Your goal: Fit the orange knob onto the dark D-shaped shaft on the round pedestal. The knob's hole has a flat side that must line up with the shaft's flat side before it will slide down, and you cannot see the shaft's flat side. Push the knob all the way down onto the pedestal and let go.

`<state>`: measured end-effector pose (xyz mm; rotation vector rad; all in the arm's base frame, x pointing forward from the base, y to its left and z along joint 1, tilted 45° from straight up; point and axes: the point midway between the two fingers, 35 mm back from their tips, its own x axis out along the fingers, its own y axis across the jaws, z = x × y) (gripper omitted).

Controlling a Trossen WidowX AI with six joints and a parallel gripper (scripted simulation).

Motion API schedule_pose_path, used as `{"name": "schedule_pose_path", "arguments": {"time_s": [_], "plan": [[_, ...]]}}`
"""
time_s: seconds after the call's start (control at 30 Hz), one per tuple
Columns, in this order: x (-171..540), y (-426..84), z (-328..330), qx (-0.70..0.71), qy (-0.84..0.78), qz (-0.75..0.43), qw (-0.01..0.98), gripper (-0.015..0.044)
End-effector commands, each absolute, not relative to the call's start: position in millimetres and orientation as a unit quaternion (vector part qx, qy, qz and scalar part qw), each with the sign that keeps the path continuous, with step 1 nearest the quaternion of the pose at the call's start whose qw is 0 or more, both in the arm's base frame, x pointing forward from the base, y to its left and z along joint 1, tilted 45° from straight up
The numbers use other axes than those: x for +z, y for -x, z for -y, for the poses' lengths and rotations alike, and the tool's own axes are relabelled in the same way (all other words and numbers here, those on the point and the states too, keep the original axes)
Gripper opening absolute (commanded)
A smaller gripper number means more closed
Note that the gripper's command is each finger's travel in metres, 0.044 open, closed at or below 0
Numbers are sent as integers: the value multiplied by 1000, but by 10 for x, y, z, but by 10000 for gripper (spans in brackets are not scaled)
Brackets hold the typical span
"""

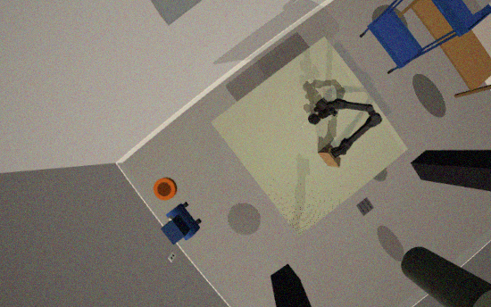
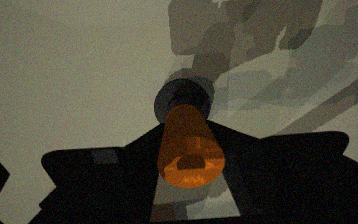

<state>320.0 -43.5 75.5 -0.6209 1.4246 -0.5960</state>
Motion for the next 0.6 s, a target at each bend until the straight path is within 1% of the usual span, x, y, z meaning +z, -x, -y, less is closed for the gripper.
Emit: {"name": "schedule_pose_path", "arguments": {"time_s": [0.0, 0.57], "plan": [[757, -3204, 443, -265, 279, -631, 674, 0], [776, -3213, 422, -265, 278, -631, 674, 0]]}}
